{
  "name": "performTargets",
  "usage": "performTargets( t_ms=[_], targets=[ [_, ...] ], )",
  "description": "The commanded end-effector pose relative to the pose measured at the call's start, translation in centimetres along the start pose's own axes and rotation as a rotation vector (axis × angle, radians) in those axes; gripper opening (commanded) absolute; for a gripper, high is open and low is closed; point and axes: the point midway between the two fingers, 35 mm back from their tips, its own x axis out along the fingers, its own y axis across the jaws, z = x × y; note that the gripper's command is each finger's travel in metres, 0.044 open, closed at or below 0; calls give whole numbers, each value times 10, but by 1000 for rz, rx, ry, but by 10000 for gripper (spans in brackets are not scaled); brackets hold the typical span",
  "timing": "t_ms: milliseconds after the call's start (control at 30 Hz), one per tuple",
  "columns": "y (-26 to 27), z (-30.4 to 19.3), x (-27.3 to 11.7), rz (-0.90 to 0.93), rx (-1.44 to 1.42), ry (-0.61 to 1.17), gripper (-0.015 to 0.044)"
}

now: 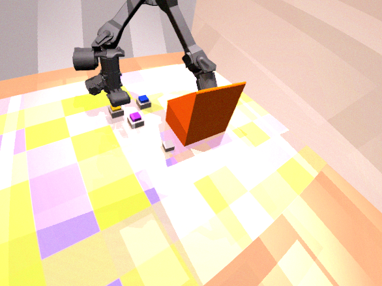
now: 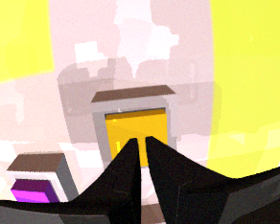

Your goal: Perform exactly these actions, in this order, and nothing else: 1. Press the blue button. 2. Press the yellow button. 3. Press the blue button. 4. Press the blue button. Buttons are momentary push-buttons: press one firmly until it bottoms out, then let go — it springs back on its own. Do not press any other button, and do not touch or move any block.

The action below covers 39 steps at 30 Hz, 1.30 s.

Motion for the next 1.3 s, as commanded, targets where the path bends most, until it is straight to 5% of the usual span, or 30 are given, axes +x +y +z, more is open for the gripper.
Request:
performTargets(
  t_ms=[0,233,433,633,967,1267],
  targets=[
    [1,1,-21,5,1,-3,20],
    [1,1,-33,8,-1,-4,20],
    [1,1,-92,10,-2,-3,20],
    [0,-7,-93,10,-2,-3,20],
    [-3,-114,-92,10,-7,2,20],
    [-2,-113,-60,14,-6,2,20]
  ],
)
